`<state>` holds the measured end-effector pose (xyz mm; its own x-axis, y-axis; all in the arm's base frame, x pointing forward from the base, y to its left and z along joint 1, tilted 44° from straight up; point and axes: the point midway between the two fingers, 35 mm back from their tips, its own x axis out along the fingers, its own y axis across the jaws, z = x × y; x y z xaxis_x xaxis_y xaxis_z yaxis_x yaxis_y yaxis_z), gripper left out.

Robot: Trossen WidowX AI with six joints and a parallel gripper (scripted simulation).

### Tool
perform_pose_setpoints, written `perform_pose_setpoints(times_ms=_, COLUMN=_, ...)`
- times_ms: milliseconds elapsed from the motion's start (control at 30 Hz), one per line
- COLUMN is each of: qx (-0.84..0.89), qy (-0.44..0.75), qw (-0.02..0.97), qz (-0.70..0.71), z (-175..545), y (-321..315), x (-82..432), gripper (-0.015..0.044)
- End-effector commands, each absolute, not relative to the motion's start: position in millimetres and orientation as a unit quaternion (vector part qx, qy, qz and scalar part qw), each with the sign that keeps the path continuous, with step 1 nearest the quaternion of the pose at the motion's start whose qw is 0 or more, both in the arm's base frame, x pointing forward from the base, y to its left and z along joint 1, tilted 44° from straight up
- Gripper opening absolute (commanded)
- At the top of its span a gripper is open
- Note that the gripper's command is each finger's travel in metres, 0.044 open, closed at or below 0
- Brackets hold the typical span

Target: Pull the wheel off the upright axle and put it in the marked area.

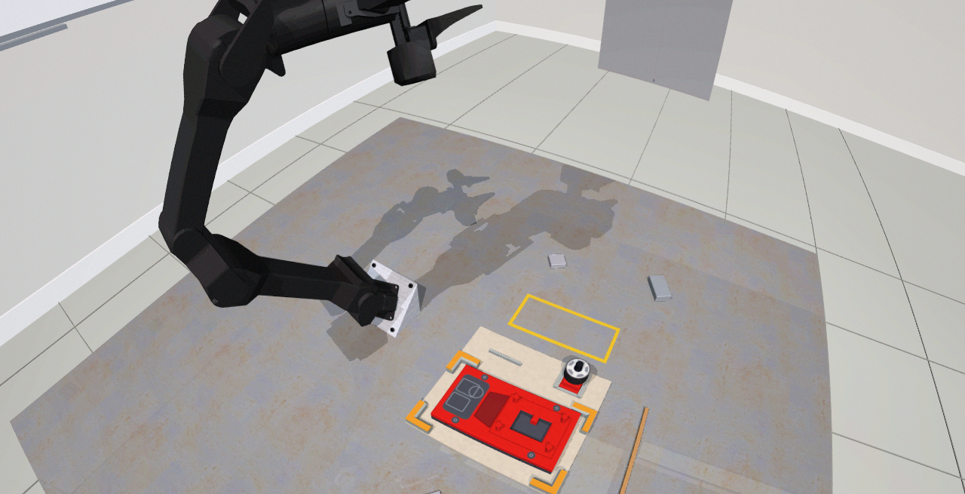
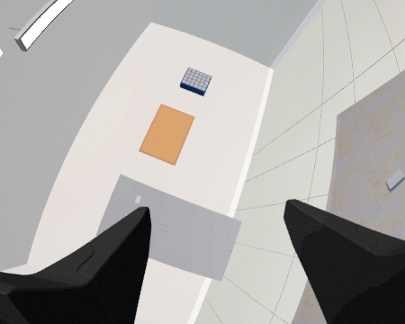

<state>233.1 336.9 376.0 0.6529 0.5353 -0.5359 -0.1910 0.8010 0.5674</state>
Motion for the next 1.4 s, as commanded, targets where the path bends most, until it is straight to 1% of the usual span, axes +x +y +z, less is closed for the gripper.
perform_pose_setpoints(times_ms=0, qx=0.253, qy=0.389, qw=0.878, qz=0.117, z=339.0, y=326.5, x=265.1, gripper=0.03)
perform_pose_setpoints(times_ms=333, qx=0.281, qy=0.42, qw=0.858, qz=-0.089, z=259.0, y=277.0, x=331.7, gripper=0.03)
perform_pose_setpoints(times_ms=667, qx=0.297, qy=0.422, qw=0.804, qz=-0.294, z=184.9, y=203.3, x=375.9, gripper=0.03)
perform_pose_setpoints(times_ms=1000, qx=0.317, qy=0.372, qw=0.711, qz=-0.505, z=117.9, y=120.1, x=392.5, gripper=0.03)
perform_pose_setpoints(times_ms=1367, qx=0.3, qy=0.264, qw=0.584, qz=-0.706, z=55.7, y=22.9, x=381.4, gripper=0.03)
